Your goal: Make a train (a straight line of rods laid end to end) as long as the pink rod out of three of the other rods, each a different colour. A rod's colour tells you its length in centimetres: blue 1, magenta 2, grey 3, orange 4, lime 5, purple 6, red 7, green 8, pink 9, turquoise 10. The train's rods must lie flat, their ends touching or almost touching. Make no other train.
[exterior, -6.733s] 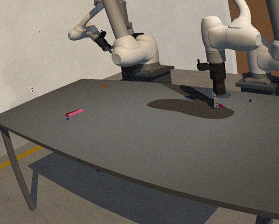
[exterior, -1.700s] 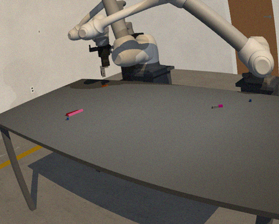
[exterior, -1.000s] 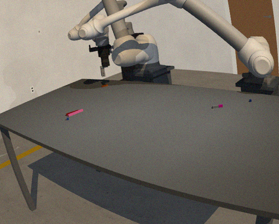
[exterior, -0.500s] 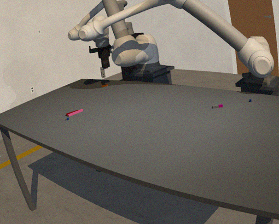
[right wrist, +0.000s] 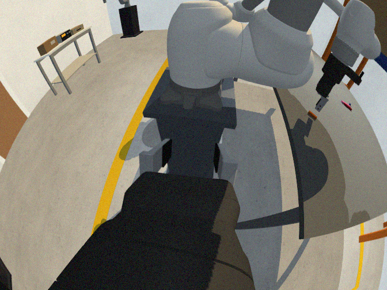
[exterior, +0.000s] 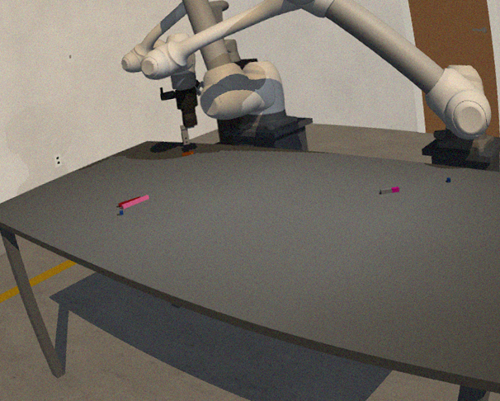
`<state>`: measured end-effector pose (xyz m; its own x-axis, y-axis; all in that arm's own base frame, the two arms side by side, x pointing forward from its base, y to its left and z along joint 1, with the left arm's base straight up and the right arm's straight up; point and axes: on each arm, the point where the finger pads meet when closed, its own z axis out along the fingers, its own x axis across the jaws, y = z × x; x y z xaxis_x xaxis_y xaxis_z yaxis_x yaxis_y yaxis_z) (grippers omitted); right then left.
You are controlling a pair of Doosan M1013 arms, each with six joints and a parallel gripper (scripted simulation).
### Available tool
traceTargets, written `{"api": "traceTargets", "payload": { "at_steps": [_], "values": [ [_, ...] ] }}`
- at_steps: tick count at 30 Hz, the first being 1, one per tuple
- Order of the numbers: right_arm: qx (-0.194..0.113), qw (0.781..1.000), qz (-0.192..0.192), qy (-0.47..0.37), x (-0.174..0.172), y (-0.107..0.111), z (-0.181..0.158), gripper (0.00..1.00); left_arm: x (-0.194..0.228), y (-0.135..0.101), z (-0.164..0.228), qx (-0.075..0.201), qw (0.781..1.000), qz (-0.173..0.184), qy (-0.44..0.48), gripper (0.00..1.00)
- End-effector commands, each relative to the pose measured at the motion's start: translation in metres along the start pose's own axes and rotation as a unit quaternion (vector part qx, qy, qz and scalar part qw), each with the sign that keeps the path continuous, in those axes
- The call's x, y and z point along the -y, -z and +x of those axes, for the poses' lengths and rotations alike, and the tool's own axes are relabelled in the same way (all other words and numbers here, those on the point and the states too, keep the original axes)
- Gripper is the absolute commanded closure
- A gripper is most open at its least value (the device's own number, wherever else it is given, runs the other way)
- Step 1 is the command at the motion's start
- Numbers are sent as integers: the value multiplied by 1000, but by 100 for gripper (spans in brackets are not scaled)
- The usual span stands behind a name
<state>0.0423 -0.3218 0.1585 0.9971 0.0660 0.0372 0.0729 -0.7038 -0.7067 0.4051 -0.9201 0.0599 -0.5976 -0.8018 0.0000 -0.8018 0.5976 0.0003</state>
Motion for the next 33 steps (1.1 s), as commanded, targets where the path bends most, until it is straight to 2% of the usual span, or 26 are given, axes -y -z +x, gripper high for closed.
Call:
{"api": "traceTargets", "payload": {
  "at_steps": [1, 18, 33],
  "values": [
    [0, 1000, 0, 0, 0, 0, 0, 0, 1, -3, 0, 0, 1000, 1, 0, 46],
    [0, 1000, 0, 0, 0, 0, 0, 0, 1, -20, 1, 0, 1000, 1, 0, 46],
    [0, 1000, 0, 0, 0, 0, 0, 0, 1, -23, 1, 0, 1000, 1, 0, 46]
  ]
}}
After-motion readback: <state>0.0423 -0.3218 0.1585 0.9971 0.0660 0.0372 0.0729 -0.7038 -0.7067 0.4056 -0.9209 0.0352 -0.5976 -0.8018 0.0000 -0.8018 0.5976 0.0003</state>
